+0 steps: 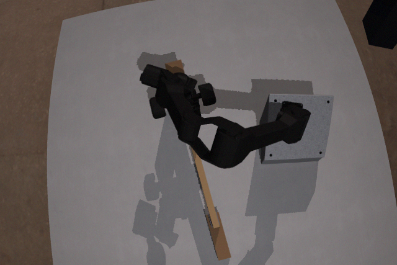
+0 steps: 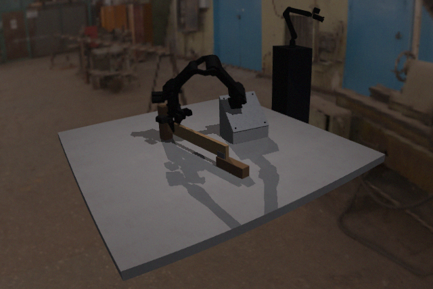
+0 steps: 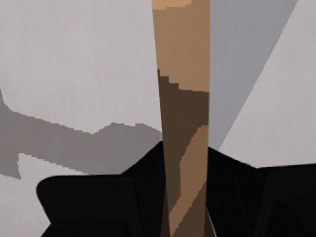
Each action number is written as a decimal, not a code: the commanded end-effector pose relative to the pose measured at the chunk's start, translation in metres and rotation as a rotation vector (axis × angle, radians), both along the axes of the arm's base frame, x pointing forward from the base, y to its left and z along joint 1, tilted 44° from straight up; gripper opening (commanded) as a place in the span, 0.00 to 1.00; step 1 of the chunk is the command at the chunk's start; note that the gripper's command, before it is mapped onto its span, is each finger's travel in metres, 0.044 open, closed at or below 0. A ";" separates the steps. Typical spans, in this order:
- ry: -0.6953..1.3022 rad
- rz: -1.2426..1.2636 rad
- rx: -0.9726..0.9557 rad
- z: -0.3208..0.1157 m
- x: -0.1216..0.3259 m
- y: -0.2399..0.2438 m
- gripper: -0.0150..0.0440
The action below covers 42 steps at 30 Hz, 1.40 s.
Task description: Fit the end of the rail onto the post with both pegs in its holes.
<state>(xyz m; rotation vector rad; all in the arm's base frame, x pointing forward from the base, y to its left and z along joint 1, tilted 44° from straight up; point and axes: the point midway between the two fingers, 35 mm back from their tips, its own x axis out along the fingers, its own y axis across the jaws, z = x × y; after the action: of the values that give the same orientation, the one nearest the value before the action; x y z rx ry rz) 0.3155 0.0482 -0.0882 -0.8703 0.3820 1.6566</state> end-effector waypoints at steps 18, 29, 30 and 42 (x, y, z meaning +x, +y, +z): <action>-0.003 -0.006 -0.002 -0.005 0.003 -0.008 0.25; -0.003 -0.006 -0.002 -0.007 0.005 -0.010 0.25; -0.003 -0.006 -0.002 -0.007 0.005 -0.010 0.25; 0.002 0.000 -0.001 -0.006 0.003 -0.007 0.70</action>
<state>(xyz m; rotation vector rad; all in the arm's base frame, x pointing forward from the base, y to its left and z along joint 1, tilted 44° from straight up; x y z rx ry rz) 0.3183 0.0415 -0.0948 -0.8682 0.3843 1.6582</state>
